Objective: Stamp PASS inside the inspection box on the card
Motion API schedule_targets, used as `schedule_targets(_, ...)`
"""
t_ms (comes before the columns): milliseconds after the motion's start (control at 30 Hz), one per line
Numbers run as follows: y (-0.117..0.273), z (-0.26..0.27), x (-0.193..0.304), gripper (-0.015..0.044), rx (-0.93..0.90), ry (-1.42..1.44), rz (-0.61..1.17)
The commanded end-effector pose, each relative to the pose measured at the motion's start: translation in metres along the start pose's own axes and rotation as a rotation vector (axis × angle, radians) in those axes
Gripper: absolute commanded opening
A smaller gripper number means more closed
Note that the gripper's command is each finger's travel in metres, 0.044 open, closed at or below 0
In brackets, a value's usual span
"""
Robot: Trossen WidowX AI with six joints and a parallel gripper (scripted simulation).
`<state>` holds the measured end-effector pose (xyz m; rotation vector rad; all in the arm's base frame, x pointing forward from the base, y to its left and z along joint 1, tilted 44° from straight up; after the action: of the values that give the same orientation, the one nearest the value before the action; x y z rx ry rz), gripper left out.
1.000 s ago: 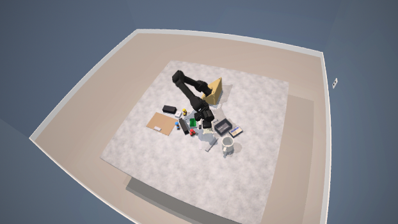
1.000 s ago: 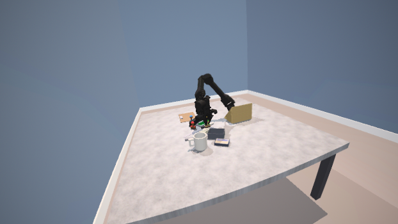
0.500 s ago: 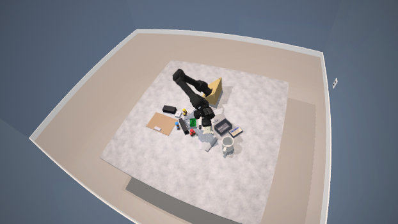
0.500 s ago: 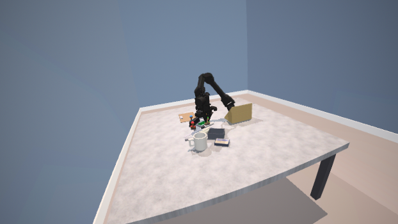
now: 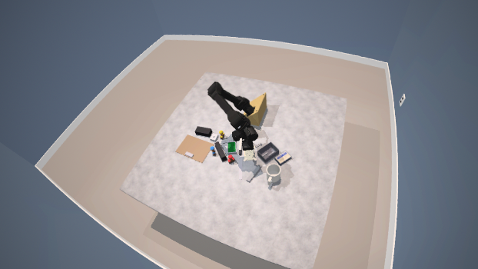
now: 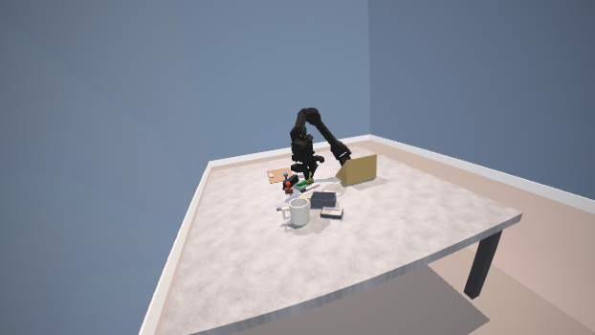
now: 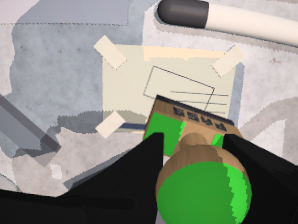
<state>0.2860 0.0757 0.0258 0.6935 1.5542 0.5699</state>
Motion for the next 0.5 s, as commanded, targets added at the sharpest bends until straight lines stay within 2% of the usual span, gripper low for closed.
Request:
schedule_targets(0, 0.005, 0.009, 0.002, 0.0, -0.007, -0.009, 0.01)
schedule_targets(467, 0.009, 0.057, 0.01, 0.0, -0.01, -0.012, 0.011)
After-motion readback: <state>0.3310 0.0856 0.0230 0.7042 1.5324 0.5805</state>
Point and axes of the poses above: the point midway between the two fingers, 35 mm back from their tips, its own y axis back along the fingers, its own z axis across the jaws, x = y × z, the point moved 6 cm from there along y, back along the fingers, and after that the axes turned 15 degrees about -y, right-handed, at the moved point
